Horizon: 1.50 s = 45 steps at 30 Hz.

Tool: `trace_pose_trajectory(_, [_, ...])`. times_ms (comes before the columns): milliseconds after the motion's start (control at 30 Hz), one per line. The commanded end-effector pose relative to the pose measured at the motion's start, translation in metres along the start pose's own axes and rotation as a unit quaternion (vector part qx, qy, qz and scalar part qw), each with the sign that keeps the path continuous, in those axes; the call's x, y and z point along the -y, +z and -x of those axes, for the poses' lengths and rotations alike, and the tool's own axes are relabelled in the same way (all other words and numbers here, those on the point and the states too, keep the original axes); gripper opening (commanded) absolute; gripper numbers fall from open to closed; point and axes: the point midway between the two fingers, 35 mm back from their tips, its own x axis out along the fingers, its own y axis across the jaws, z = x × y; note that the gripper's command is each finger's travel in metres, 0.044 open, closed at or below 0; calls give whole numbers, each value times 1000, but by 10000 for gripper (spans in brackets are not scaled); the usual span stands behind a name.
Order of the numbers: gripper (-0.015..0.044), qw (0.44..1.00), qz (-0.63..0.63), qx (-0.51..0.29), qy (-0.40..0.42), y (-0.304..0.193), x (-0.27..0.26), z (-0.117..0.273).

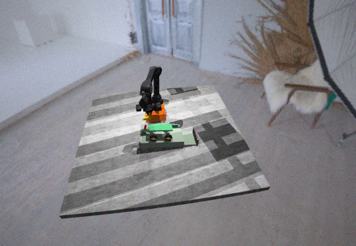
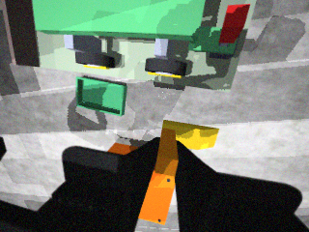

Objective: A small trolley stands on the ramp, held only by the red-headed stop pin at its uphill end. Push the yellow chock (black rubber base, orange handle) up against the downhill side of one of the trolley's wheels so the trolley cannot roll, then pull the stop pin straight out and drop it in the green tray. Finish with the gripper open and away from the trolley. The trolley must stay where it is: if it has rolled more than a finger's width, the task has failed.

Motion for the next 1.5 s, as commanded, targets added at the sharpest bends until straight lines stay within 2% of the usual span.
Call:
trace_pose_trajectory(0, [0,1000,-1,2,2,2,-16,-1])
trace_pose_trajectory(1467, [0,1000,-1,4,10,32,-182,-7])
